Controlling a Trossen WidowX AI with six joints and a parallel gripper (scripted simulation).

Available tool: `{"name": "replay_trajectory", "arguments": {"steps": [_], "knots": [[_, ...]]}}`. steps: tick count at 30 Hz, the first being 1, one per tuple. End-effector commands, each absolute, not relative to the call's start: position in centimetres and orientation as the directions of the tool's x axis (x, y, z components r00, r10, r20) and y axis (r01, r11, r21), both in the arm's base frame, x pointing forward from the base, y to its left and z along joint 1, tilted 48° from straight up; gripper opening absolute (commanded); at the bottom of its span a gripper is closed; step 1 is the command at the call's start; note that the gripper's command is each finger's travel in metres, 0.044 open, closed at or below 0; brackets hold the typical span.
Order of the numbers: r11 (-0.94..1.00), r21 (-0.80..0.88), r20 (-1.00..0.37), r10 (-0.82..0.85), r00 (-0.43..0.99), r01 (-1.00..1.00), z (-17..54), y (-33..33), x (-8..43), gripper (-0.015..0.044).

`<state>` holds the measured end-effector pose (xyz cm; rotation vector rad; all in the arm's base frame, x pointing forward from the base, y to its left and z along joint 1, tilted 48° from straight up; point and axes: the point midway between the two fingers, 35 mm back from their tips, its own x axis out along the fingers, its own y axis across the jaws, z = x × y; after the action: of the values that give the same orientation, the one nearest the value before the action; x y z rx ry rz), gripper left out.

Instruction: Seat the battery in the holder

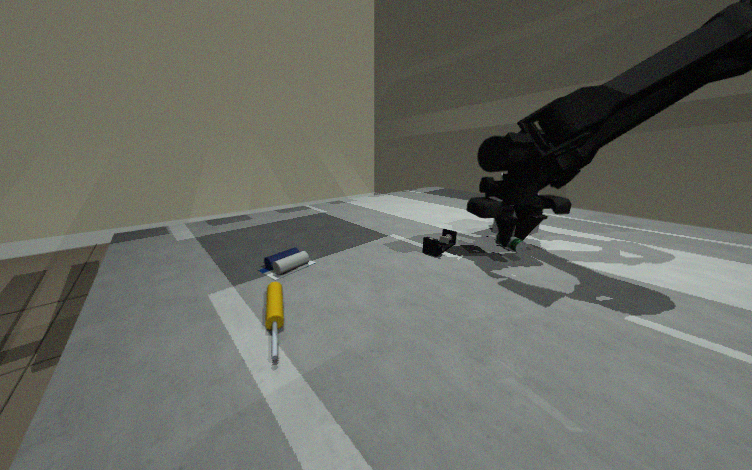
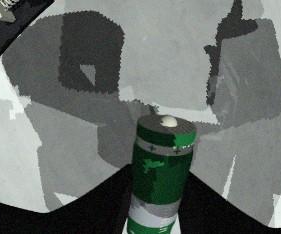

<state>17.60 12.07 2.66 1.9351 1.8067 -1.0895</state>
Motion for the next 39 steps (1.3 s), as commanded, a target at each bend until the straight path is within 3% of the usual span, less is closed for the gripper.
{"name": "replay_trajectory", "arguments": {"steps": [1,7,21,39], "knots": [[-0.180,-0.278,-0.675,0.736,-0.058,0.944,4.3,10.6,17.8,0.0086],[-0.162,-0.259,-0.674,0.736,-0.058,0.952,4.5,10.3,17.9,0.0086],[0.223,0.162,-0.682,0.730,-0.054,0.961,3.5,8.4,20.9,0.0086],[0.607,0.606,-0.684,0.727,-0.053,0.514,1.5,5.4,24.2,0.0086]]}}
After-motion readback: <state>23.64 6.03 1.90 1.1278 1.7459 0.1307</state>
